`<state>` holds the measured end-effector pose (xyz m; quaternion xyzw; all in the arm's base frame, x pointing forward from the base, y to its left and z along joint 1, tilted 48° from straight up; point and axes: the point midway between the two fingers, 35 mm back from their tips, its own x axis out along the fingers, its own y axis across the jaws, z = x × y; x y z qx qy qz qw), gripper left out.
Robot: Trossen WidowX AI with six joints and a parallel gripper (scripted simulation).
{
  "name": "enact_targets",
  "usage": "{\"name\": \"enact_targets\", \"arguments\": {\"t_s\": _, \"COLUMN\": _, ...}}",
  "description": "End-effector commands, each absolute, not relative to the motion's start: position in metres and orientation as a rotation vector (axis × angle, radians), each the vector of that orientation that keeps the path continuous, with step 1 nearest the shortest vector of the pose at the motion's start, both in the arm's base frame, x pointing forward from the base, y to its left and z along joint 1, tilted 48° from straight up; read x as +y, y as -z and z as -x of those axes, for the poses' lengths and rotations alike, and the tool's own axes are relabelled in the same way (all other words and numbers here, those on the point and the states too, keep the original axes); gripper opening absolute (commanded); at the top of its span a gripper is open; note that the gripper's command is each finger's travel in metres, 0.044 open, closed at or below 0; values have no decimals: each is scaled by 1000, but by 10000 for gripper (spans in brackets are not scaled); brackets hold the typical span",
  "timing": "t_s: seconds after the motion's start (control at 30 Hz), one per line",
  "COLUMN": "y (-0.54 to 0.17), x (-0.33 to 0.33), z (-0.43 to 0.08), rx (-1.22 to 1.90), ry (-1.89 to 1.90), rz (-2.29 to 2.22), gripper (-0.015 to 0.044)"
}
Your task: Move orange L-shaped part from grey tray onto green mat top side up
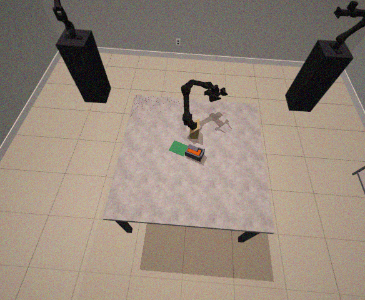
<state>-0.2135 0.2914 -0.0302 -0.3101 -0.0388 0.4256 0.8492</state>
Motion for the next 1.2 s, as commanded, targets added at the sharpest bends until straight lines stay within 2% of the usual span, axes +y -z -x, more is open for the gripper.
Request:
{"name": "enact_targets", "arguments": {"t_s": 0.0, "y": 31, "x": 291, "z": 213, "rx": -73, "ry": -895, "rz": 652, "gripper": 374}}
{"name": "enact_targets", "arguments": {"t_s": 0.13, "y": 34, "x": 295, "z": 204, "rx": -34, "ry": -856, "rz": 671, "gripper": 269}}
{"name": "enact_targets", "arguments": {"t_s": 0.23, "y": 33, "x": 306, "z": 174, "rx": 35, "ry": -751, "rz": 695, "gripper": 190}}
{"name": "enact_targets", "arguments": {"t_s": 0.27, "y": 34, "x": 308, "z": 164, "rx": 76, "ry": -711, "rz": 702, "gripper": 180}}
{"name": "enact_targets", "arguments": {"t_s": 0.47, "y": 31, "x": 330, "z": 71, "rx": 252, "ry": -416, "rz": 739, "gripper": 180}}
{"name": "enact_targets", "arguments": {"t_s": 0.67, "y": 29, "x": 325, "z": -24, "rx": 449, "ry": -121, "rz": 734, "gripper": 180}}
{"name": "enact_targets", "arguments": {"t_s": 0.9, "y": 27, "x": 286, "z": -119, "rx": 683, "ry": 193, "rz": 714, "gripper": 180}}
{"name": "enact_targets", "arguments": {"t_s": 1.17, "y": 19, "x": 219, "z": -201, "rx": 948, "ry": 508, "rz": 615, "gripper": 180}}
